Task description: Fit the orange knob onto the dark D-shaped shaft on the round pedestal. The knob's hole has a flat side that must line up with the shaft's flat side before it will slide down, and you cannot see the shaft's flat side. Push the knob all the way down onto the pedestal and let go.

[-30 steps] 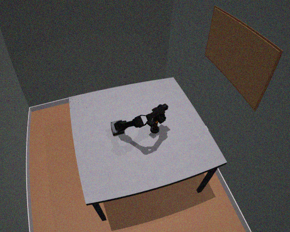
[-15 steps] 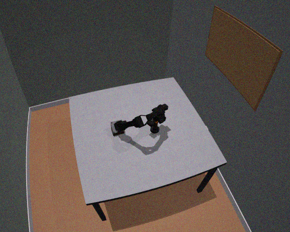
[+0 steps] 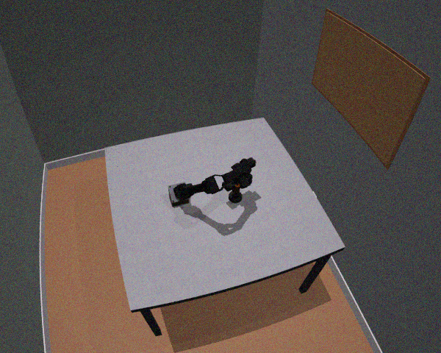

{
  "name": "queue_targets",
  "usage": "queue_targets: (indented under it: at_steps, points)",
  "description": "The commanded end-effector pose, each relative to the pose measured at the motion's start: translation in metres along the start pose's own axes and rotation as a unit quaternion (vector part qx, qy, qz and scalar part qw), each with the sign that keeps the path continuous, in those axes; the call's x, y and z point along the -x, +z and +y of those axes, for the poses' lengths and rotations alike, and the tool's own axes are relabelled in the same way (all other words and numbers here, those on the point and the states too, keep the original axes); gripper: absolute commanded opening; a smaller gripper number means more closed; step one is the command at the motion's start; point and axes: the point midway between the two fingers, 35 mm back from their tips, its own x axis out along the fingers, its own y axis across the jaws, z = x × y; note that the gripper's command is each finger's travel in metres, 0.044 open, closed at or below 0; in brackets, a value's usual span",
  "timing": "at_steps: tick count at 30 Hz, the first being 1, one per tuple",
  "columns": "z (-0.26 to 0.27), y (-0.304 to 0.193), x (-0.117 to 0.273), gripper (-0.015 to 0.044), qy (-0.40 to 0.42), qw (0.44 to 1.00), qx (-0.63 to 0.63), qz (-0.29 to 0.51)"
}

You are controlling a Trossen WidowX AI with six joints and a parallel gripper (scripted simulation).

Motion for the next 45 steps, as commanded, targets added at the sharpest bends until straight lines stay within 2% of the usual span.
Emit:
queue_targets:
  at_steps: [1,33,40,45]
  points:
    - [0.0009,-0.0009,0.0013,0.0000,0.003,1.000,-0.009,-0.001]
    - [-0.0001,0.0002,0.0025,0.0000,0.003,1.000,-0.009,-0.001]
    - [0.0013,-0.0011,0.0021,0.0000,0.003,0.994,-0.108,0.000]
    - [0.0007,-0.0011,0.0010,0.0000,0.003,0.994,-0.113,0.000]
